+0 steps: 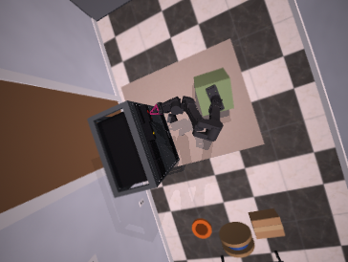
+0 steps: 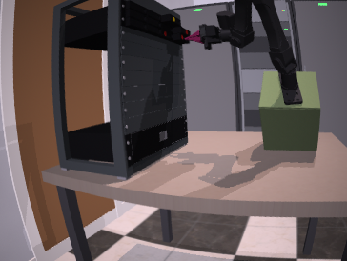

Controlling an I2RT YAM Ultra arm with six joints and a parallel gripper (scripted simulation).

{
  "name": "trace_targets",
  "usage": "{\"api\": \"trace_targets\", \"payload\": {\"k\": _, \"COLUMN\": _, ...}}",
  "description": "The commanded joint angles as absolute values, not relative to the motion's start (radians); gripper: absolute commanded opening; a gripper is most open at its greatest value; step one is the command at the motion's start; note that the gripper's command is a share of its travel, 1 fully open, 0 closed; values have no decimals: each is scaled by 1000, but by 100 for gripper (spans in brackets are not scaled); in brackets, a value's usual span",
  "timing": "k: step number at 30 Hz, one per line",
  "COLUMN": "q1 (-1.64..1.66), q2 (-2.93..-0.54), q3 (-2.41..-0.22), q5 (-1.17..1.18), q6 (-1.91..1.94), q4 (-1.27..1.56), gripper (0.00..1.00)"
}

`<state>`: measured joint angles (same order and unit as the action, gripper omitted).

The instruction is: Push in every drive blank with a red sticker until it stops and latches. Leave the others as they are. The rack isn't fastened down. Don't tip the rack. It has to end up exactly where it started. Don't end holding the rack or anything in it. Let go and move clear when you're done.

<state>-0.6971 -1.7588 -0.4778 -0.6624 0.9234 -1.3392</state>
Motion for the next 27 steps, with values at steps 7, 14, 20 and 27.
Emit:
{"api": "trace_targets", "payload": {"k": 7, "q1": -681, "q2": -1787, "q3": -554, "q5": -614, "q6": 922, "q4": -1294, "gripper": 0}}
{"api": "trace_targets", "payload": {"k": 14, "q1": -688, "q2": -1789, "q3": -565, "q5": -612, "q6": 922, "q4": -1288, "gripper": 0}}
{"api": "trace_targets", "payload": {"k": 20, "q1": -688, "q2": -1789, "q3": -565, "q5": -612, "q6": 922, "q4": -1288, "gripper": 0}}
{"api": "trace_targets", "payload": {"k": 27, "q1": -688, "q2": -1789, "q3": -565, "q5": -612, "q6": 922, "q4": -1288, "gripper": 0}}
